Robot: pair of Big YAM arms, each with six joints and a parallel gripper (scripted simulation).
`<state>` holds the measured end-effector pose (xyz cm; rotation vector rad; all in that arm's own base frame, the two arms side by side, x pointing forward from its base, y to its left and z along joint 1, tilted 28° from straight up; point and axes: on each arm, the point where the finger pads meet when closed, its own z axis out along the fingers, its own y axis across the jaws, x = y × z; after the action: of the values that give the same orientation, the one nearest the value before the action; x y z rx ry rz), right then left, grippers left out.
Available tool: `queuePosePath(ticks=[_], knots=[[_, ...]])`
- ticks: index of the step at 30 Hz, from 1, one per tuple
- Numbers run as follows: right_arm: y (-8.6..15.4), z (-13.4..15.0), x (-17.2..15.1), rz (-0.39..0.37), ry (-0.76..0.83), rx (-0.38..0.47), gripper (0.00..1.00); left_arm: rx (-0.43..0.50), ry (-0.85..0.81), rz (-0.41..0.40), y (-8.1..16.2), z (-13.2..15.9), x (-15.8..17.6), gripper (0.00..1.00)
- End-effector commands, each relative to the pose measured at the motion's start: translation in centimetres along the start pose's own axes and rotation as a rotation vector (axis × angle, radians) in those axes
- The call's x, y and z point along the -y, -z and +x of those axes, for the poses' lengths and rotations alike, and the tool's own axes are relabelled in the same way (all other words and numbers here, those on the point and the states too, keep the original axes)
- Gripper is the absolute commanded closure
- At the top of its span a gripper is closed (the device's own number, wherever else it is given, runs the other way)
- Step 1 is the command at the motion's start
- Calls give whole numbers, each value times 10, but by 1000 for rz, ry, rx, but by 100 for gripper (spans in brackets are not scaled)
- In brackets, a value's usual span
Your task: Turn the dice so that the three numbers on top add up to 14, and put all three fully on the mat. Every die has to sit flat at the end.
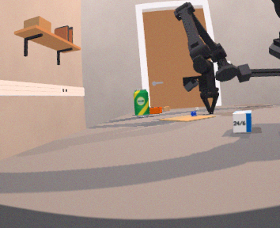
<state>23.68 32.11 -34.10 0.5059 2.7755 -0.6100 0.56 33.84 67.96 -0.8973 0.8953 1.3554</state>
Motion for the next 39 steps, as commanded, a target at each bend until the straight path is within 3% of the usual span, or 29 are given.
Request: queuePosePath(ticks=[1,18,19,39], knots=[[2,-1,-16,-27,0,5,70,54,-15,-3,8,-22,-2,0],[2,-1,-16,-27,0,5,70,54,-15,-3,8,-22,-2,0],[2,-1,-16,-27,0,5,89,54,-15,-3,8,-22,-2,0],[2,-1,-16,-27,-1,5,89,54,-15,-3,8,-22,-2,0]])
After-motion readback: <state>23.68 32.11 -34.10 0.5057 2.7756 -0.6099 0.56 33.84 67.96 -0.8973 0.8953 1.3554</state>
